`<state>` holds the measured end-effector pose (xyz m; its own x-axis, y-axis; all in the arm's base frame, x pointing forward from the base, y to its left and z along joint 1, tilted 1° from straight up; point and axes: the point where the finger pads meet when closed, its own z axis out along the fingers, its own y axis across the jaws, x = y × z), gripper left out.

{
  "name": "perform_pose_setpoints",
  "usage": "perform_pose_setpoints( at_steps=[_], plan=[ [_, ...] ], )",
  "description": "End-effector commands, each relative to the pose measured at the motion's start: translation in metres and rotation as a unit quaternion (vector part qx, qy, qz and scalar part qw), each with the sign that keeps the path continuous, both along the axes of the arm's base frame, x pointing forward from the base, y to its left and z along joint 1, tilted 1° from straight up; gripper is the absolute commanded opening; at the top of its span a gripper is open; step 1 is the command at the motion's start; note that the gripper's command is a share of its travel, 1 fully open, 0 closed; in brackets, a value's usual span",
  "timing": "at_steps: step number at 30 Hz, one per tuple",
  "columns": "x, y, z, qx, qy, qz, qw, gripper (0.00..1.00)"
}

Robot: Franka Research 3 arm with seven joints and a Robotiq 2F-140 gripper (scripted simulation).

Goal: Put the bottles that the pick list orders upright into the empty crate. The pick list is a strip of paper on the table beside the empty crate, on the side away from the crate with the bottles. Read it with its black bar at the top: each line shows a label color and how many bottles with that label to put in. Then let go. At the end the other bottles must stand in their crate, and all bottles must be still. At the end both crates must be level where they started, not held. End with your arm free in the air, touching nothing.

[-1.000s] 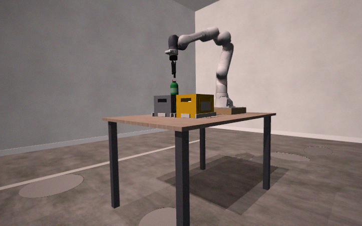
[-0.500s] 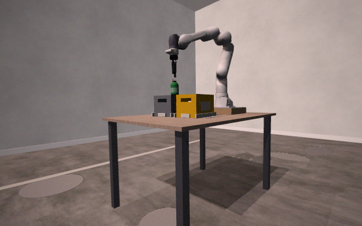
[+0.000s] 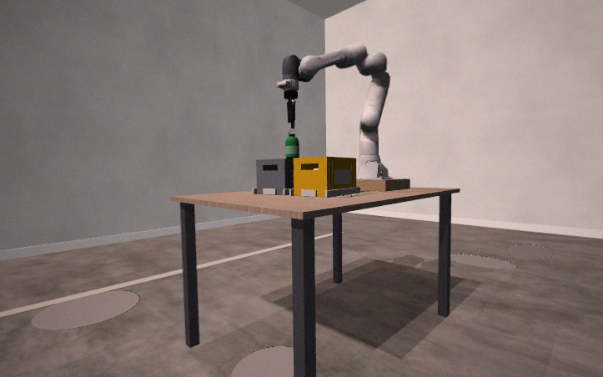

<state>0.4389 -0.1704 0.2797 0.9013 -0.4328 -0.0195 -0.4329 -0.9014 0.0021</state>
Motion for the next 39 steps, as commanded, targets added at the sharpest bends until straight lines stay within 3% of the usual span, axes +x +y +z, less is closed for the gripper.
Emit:
perform_pose_setpoints(
  at_steps=[1,39],
  plan=[
    [0.004,0.007,0.004,-0.002,-0.004,-0.010,1.000,0.00],
    [0.026,0.072,0.004,-0.002,-0.004,-0.010,1.000,0.00]
  ],
)
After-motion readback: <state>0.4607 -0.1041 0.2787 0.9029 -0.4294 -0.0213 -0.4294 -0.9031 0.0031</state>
